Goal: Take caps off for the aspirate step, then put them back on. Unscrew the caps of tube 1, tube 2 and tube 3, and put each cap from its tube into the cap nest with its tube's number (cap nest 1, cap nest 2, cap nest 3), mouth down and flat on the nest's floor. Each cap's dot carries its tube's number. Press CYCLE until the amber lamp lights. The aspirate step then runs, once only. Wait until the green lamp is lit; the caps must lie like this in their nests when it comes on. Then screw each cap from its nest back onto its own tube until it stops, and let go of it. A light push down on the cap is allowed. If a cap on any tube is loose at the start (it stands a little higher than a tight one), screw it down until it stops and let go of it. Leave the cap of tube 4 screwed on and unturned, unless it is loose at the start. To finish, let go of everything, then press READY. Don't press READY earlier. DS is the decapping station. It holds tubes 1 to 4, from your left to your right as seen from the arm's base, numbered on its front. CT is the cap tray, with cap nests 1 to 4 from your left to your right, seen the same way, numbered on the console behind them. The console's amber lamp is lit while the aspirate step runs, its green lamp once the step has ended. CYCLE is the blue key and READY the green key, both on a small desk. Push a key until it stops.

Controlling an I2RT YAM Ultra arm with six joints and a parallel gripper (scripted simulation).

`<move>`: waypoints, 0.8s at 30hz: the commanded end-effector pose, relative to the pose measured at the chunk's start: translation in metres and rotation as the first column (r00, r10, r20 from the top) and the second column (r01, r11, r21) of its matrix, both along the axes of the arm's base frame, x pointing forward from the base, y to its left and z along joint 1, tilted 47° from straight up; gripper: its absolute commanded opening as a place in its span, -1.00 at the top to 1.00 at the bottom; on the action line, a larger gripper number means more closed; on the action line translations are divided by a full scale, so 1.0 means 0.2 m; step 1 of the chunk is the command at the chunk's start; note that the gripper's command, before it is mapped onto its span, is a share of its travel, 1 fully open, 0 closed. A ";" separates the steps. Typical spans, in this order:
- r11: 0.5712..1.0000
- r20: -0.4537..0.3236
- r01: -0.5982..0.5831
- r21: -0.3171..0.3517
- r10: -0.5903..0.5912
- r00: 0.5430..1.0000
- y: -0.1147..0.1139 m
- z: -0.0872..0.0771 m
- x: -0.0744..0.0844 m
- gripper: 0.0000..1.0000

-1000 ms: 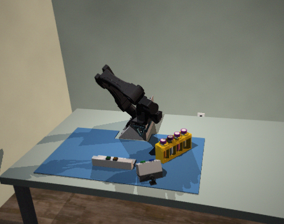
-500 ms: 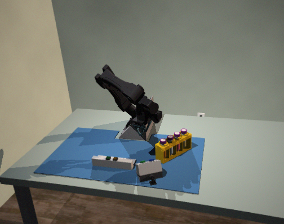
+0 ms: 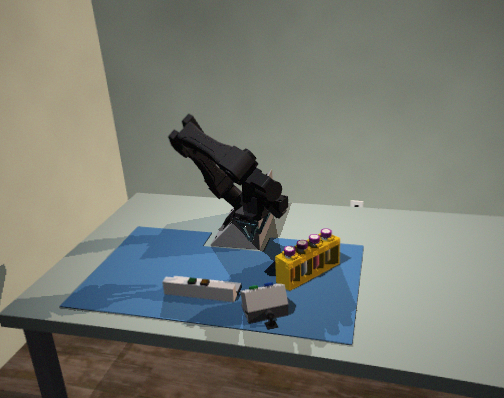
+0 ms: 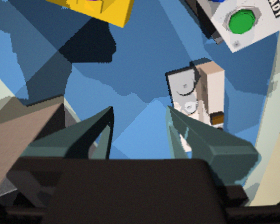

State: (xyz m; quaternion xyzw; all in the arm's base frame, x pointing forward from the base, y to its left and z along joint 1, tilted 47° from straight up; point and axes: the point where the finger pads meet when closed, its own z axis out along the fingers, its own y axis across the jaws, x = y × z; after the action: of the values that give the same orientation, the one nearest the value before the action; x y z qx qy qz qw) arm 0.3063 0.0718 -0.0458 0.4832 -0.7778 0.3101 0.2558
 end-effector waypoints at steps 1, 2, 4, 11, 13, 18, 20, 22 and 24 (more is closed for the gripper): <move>0.999 0.071 0.039 0.005 -0.039 0.997 0.07 -0.02 -0.01 0.02; 0.995 0.132 0.096 0.003 -0.095 0.987 0.10 -0.04 -0.03 0.02; 0.978 0.250 0.208 0.009 -0.204 0.946 0.15 -0.10 -0.07 0.02; 0.929 0.418 0.368 0.043 -0.352 0.838 0.23 -0.17 -0.13 0.02; 0.907 0.469 0.418 0.061 -0.395 0.790 0.26 -0.20 -0.14 0.02; 0.854 0.563 0.509 0.106 -0.473 0.678 0.31 -0.25 -0.18 0.02; 0.825 0.605 0.550 0.132 -0.506 0.614 0.34 -0.28 -0.20 0.02; 0.793 0.643 0.587 0.161 -0.536 0.547 0.37 -0.30 -0.22 0.02; 0.793 0.643 0.587 0.161 -0.536 0.547 0.37 -0.30 -0.22 0.02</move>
State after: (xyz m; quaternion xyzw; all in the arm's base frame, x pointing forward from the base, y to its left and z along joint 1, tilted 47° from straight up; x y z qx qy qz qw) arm 0.2585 0.1329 -0.1094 0.1082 -0.9065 0.3948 0.1034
